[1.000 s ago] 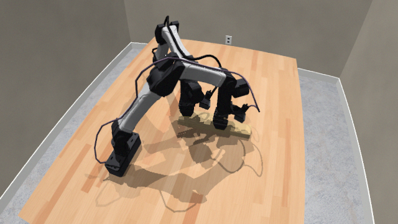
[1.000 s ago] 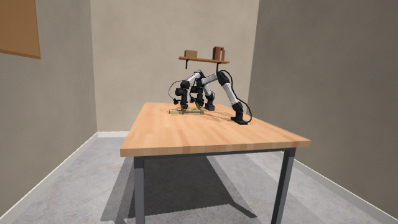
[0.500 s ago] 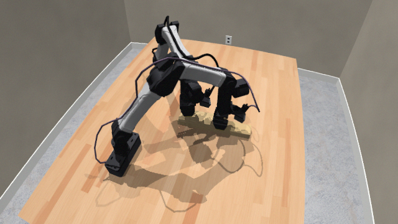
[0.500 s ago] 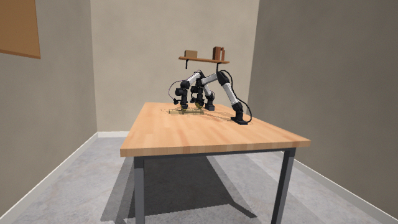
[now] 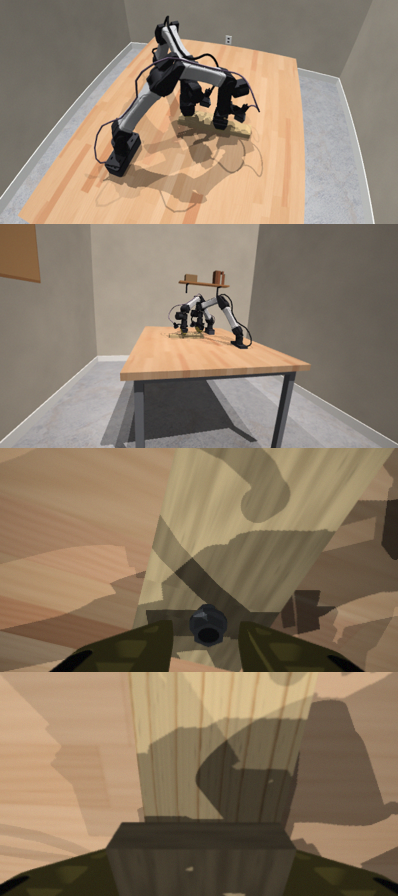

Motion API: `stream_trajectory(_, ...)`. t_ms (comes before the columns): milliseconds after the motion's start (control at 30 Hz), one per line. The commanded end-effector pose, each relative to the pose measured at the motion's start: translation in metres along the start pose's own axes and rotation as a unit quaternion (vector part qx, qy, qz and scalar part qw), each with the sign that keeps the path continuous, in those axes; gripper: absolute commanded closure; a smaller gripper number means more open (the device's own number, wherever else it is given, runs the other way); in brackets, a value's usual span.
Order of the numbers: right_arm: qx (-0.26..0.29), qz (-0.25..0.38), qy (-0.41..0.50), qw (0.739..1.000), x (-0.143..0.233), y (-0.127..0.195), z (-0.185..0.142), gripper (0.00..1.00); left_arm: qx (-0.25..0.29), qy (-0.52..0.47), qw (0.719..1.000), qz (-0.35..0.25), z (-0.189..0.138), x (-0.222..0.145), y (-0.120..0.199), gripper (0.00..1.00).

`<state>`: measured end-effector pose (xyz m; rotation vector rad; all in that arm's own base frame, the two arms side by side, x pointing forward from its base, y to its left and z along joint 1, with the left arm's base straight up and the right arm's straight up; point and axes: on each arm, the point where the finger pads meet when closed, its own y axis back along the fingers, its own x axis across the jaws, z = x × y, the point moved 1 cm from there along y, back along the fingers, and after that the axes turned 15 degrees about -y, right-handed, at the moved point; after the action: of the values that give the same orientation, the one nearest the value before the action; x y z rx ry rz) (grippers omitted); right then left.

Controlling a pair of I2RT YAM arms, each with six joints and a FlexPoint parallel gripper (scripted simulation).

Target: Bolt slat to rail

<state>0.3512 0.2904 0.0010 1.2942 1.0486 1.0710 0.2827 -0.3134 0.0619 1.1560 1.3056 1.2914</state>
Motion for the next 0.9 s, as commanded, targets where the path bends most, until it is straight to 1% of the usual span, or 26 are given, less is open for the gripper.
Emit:
stream_trajectory(0,-0.004,0.005,-0.001,1.0,0.0017,0.0044,0.0017,0.32,-0.009,0.004,1.0,-0.005,0.003,-0.0013,0.01,0.64)
stream_trajectory(867,-0.004,0.005,-0.001,1.0,0.0017,0.0044,0.0017,0.32,-0.008,0.004,1.0,-0.004,0.0032,-0.0015,0.0027,0.64)
